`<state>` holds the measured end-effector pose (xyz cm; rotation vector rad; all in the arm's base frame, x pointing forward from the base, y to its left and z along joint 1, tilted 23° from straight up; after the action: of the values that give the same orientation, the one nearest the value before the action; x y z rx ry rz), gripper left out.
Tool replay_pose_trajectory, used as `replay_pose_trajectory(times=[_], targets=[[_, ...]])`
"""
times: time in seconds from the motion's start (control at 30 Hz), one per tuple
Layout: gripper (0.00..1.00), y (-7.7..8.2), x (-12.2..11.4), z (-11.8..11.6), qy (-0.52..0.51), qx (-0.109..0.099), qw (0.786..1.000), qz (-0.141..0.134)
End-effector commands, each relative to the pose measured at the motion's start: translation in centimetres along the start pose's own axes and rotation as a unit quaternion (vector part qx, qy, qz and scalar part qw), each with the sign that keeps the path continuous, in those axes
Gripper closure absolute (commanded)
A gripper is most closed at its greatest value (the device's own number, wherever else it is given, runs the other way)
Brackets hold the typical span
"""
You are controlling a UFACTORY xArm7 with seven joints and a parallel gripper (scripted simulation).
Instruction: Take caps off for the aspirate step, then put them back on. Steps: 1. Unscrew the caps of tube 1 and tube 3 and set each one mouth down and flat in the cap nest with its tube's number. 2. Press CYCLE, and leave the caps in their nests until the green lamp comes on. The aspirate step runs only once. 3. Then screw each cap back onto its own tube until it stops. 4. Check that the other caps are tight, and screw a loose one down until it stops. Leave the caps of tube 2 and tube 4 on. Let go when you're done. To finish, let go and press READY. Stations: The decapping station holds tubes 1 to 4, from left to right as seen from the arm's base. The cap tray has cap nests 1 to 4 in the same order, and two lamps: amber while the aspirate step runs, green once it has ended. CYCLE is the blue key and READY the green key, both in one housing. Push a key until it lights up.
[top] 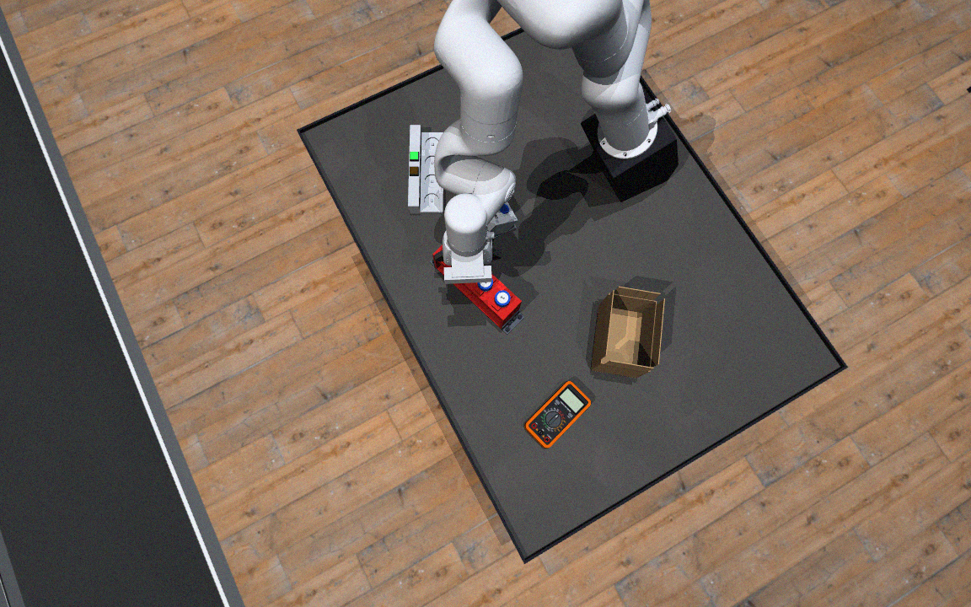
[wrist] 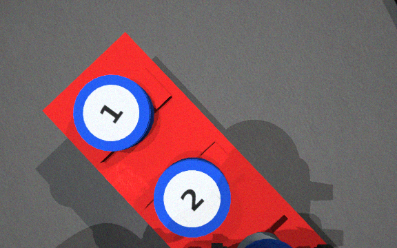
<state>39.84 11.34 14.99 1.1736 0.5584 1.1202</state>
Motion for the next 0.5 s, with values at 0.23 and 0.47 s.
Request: replay_pose_trajectory(times=[0.23,0.47], targets=[[0.54,0.10,0.09,0.04,0.171,-0.005,0.985,-0.001],[0.54,0.10,0.09,0.04,0.306,-0.004,0.952,-0.002]])
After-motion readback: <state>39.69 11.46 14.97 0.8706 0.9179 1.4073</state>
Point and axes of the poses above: the point where the finger pads meet when closed, its own y axis back along the fingers, its own z axis across the jaws, x = y × z, the point moved 7 cm from there along y, back along the fingers, and after that the axes turned 4 degrees about -y, right-handed, at the moved point
